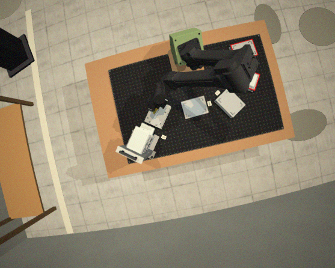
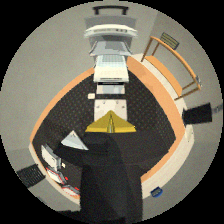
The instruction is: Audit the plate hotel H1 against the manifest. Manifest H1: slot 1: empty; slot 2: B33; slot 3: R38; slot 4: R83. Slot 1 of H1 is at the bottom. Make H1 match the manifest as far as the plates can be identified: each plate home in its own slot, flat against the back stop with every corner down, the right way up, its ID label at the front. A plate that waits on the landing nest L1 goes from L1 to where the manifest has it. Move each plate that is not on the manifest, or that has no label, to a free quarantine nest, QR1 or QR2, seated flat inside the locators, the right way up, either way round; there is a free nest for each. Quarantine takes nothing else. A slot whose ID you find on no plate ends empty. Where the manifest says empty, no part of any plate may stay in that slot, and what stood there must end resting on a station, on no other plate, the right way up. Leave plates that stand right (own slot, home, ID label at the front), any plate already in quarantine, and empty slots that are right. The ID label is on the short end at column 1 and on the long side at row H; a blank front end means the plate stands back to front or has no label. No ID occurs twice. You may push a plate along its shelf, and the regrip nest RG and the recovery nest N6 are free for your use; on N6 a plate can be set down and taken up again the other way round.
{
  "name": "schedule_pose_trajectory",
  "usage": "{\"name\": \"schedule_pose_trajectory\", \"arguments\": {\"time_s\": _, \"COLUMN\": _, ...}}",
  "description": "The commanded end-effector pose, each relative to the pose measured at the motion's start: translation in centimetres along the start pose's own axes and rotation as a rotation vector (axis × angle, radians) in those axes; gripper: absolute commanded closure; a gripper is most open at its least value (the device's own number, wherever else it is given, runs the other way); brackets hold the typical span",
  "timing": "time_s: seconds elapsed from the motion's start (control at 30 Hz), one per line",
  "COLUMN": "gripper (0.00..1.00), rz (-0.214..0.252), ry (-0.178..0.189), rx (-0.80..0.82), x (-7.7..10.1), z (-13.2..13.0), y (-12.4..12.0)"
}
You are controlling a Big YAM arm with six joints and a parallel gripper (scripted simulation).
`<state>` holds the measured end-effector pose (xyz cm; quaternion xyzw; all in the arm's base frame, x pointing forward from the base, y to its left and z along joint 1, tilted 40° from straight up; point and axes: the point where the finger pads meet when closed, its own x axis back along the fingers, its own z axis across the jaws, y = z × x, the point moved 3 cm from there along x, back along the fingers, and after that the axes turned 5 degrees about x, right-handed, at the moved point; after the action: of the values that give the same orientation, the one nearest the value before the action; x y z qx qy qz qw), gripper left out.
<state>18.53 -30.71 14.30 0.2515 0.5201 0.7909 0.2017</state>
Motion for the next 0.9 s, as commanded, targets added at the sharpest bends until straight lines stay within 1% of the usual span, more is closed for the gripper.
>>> {"name": "schedule_pose_trajectory", "arguments": {"time_s": 0.0, "gripper": 1.00, "rz": -0.020, "ry": 0.000, "rx": 0.014, "x": -0.2, "z": -0.1, "y": 0.6}}
{"name": "schedule_pose_trajectory", "arguments": {"time_s": 0.27, "gripper": 1.00, "rz": -0.020, "ry": 0.000, "rx": 0.014, "x": -0.2, "z": -0.1, "y": 0.6}}
{"name": "schedule_pose_trajectory", "arguments": {"time_s": 0.3, "gripper": 1.00, "rz": -0.011, "ry": 0.008, "rx": 0.013, "x": -0.3, "z": 0.2, "y": 0.0}}
{"name": "schedule_pose_trajectory", "arguments": {"time_s": 0.37, "gripper": 1.00, "rz": -0.023, "ry": 0.012, "rx": 0.020, "x": -0.7, "z": 0.2, "y": 0.8}}
{"name": "schedule_pose_trajectory", "arguments": {"time_s": 0.43, "gripper": 1.00, "rz": -0.006, "ry": 0.008, "rx": 0.007, "x": -1.0, "z": 0.0, "y": 0.7}}
{"name": "schedule_pose_trajectory", "arguments": {"time_s": 0.5, "gripper": 1.00, "rz": -0.016, "ry": 0.010, "rx": 0.012, "x": -1.0, "z": 0.2, "y": 1.2}}
{"name": "schedule_pose_trajectory", "arguments": {"time_s": 0.63, "gripper": 1.00, "rz": -0.016, "ry": 0.010, "rx": 0.011, "x": -1.1, "z": 0.2, "y": 1.3}}
{"name": "schedule_pose_trajectory", "arguments": {"time_s": 0.67, "gripper": 1.00, "rz": -0.025, "ry": 0.008, "rx": 0.015, "x": -1.1, "z": 0.1, "y": 1.6}}
{"name": "schedule_pose_trajectory", "arguments": {"time_s": 0.73, "gripper": 1.00, "rz": -0.014, "ry": 0.009, "rx": 0.008, "x": -1.2, "z": 0.1, "y": 1.4}}
{"name": "schedule_pose_trajectory", "arguments": {"time_s": 0.87, "gripper": 1.00, "rz": -0.013, "ry": 0.009, "rx": 0.004, "x": -1.4, "z": 0.1, "y": 1.5}}
